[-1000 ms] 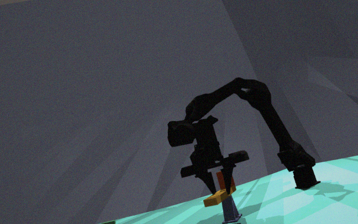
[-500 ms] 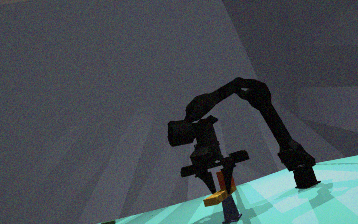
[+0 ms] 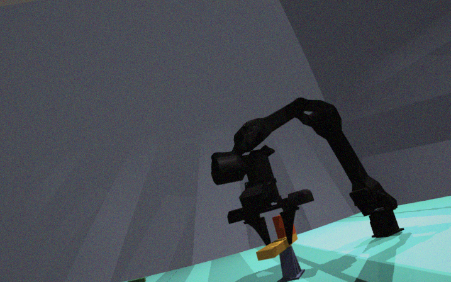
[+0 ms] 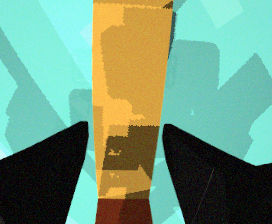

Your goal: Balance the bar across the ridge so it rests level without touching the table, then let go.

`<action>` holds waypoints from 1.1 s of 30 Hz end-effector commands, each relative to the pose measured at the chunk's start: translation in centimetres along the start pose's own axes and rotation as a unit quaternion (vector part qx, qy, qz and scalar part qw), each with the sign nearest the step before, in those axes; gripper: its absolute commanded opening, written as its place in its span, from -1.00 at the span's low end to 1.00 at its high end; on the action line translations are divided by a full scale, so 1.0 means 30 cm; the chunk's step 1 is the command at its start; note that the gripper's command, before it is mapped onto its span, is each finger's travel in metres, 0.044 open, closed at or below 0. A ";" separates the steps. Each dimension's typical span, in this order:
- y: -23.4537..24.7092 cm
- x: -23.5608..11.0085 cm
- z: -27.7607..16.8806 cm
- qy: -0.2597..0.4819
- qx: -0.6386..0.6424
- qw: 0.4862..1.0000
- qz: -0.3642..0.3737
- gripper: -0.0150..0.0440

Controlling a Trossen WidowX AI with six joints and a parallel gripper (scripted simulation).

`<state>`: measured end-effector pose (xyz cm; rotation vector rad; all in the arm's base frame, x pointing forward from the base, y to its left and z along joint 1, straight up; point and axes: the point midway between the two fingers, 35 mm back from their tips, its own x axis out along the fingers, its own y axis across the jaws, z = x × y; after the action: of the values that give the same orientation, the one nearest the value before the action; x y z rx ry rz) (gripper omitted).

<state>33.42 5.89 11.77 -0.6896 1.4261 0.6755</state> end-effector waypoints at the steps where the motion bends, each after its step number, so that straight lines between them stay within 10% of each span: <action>1: 0.000 0.000 0.000 0.000 0.000 1.000 0.000 0.49; 7: 0.000 0.000 0.000 0.000 0.000 1.000 0.000 1.00; 20: 0.001 -0.327 -0.001 -0.010 0.000 1.000 -0.008 1.00; 33: 0.002 -0.332 -0.002 -0.010 0.000 1.000 -0.008 1.00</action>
<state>32.96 5.80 21.47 -0.6922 1.4058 0.6689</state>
